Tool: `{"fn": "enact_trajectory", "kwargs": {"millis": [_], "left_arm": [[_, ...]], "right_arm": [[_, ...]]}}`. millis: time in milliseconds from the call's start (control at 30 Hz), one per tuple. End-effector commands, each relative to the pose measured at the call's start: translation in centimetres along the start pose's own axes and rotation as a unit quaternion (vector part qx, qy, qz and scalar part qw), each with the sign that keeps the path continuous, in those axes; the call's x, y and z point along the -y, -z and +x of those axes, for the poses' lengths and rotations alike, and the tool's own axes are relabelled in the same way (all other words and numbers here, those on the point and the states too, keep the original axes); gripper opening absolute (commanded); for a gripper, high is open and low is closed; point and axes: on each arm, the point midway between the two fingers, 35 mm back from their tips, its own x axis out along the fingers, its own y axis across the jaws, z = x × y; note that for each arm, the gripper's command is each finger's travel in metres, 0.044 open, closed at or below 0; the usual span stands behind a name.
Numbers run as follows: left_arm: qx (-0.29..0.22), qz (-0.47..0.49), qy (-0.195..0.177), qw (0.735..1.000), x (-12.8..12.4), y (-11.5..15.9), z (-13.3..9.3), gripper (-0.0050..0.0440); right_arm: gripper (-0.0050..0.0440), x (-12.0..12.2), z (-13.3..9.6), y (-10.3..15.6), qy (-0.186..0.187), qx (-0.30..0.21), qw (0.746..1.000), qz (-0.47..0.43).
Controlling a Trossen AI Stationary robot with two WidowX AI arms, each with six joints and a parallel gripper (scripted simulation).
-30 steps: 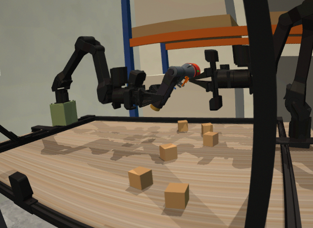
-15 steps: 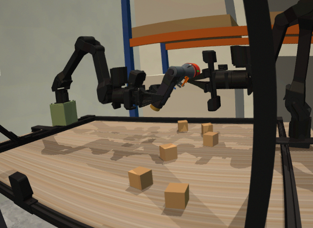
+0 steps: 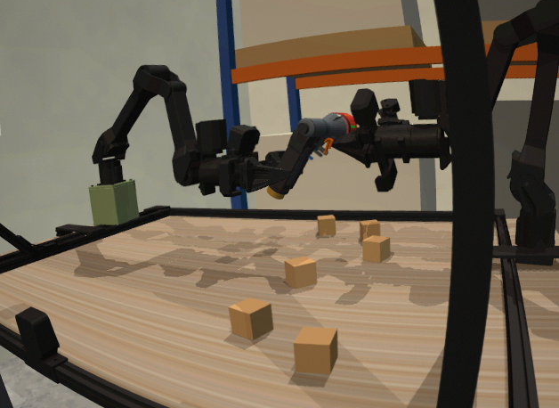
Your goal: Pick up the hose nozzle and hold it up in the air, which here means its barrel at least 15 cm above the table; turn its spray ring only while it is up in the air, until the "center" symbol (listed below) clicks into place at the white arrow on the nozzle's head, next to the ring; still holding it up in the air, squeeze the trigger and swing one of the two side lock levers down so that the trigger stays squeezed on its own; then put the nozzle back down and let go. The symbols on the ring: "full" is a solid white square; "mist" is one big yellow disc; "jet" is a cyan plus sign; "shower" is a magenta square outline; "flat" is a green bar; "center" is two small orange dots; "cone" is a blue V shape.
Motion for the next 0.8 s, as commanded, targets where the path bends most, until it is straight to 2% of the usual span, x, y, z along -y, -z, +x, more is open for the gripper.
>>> {"fn": "enact_trajectory", "kwargs": {"millis": [0,233,333,767], "left_arm": [[0.014,0.002,-0.007,1.0,-0.4,-1.0,0.3,0.0],[0.014,0.002,-0.007,1.0,-0.4,-1.0,0.3,0.0],[0.014,0.002,-0.007,1.0,-0.4,-1.0,0.3,0.0],[0.014,0.002,-0.007,1.0,-0.4,-1.0,0.3,0.0]], "right_arm": [[0.0,-0.5,0.0,0.5,-0.005,-0.003,0.997,-0.082],[0.0,-0.7,0.2,1.0,-0.005,-0.002,0.981,-0.194],[0.0,-0.7,0.2,1.1,-0.005,-0.002,0.977,-0.211],[0.0,-0.6,0.7,2.0,-0.005,-0.001,0.912,-0.41]]}}
